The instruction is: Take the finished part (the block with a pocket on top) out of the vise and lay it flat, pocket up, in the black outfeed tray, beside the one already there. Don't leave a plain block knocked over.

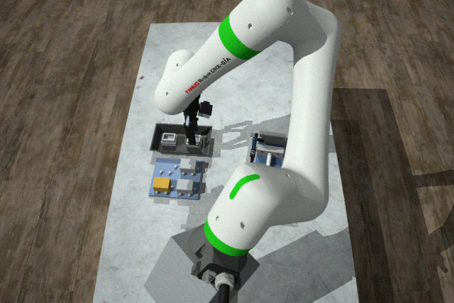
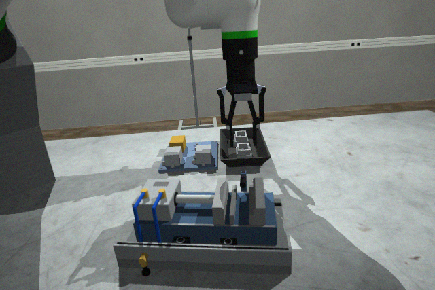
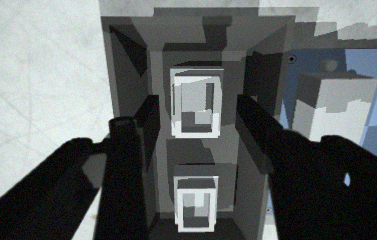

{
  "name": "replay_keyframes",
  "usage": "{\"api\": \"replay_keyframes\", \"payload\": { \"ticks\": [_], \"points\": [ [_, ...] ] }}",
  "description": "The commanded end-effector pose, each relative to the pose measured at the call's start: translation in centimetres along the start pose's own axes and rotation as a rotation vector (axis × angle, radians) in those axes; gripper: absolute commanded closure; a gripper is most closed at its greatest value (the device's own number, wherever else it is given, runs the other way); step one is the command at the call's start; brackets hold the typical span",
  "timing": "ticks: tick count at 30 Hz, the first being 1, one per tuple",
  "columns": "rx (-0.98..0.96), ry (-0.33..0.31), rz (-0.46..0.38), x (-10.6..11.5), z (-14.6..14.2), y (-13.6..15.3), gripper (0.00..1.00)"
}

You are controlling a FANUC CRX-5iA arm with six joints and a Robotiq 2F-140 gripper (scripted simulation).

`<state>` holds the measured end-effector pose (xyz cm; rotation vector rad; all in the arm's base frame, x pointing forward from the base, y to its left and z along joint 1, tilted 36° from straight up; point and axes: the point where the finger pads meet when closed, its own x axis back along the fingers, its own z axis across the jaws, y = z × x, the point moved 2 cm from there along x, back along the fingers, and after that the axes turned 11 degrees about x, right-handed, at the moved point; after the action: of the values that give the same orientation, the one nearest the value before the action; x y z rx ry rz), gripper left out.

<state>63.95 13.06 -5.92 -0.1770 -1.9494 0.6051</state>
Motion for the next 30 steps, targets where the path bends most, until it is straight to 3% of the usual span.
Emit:
{"api": "replay_keyframes", "payload": {
  "ticks": [1, 22, 30],
  "points": [
    [0.000, -0.002, -0.001, 1.1, -0.1, 0.0, 0.54],
    [0.000, -0.002, -0.001, 11.2, -0.1, 0.0, 0.54],
    [0.000, -0.002, -0.001, 12.9, -0.1, 0.0, 0.54]
  ]
}}
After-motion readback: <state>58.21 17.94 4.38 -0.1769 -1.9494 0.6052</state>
